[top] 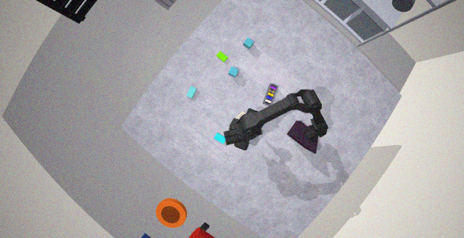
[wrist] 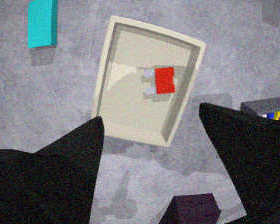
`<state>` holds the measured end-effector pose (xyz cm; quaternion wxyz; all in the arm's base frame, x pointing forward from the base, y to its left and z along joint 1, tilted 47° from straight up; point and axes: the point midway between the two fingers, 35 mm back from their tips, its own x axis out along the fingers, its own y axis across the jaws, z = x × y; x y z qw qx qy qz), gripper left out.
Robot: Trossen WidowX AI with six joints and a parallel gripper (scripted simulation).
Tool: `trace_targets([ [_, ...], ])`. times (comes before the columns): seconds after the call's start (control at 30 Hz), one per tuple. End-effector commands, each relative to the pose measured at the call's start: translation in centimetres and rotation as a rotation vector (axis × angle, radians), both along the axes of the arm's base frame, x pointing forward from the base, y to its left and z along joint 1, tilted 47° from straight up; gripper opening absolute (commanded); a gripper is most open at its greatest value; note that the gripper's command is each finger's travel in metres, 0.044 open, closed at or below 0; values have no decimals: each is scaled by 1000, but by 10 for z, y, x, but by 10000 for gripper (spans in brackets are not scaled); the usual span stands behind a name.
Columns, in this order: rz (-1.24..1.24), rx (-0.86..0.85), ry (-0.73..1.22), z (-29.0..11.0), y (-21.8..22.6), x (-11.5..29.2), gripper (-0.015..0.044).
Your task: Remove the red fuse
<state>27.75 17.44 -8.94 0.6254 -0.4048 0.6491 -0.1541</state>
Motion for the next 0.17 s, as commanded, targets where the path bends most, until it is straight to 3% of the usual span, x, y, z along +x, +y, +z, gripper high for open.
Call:
trace_targets([
  [0.0,0,0,0,0,0,0,330],
  [0.13,0,0,0,0,0,0,330],
])
